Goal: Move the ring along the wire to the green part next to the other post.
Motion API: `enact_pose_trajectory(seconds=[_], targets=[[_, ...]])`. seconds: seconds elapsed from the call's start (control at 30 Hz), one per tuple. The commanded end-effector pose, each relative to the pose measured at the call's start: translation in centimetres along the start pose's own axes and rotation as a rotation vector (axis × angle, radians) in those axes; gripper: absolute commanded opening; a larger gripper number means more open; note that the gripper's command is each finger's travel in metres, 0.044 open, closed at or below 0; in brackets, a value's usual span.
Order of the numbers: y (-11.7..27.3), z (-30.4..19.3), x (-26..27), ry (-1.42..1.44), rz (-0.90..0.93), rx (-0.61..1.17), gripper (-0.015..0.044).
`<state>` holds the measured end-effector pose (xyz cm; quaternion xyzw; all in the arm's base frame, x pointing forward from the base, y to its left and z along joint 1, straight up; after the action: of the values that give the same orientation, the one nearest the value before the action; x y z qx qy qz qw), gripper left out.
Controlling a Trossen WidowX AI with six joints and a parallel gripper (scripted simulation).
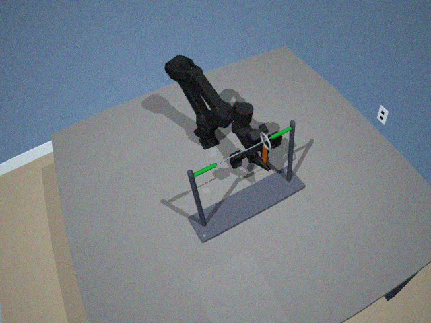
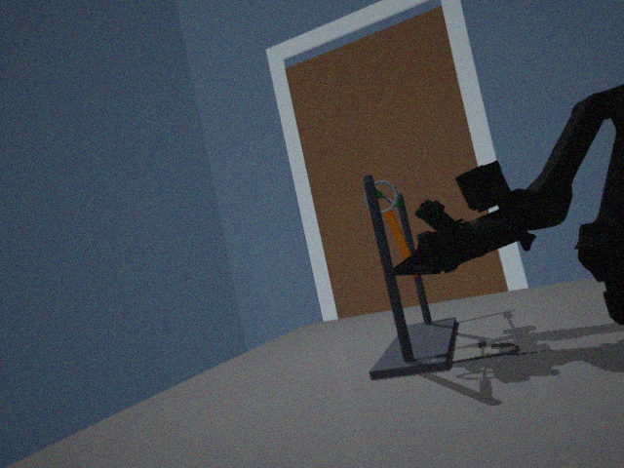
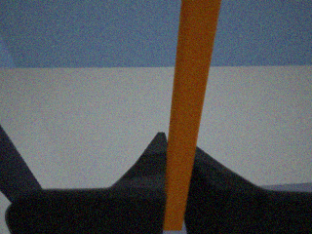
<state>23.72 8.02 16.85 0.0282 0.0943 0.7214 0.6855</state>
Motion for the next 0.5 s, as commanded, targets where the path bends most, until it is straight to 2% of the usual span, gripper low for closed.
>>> enact_pose_trajectory(seconds=[0.0,0.47], targets=[[0.12,0.04,-0.16,0.036,0.019,-0.011,-0.015],[0.14,0.09,0.58,0.077,0.038,-0.015,-0.015]])
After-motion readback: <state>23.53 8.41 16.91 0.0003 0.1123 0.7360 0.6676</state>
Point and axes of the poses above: the point midway between the two fingers, 35 mm back from their tips, its own y axis back along the fingers, its own x axis across the jaws, z = x × y, the point moved 7 cm from there along y, back along the fingers, and after that the axes turned 10 degrees about y, right-handed, at the moved point
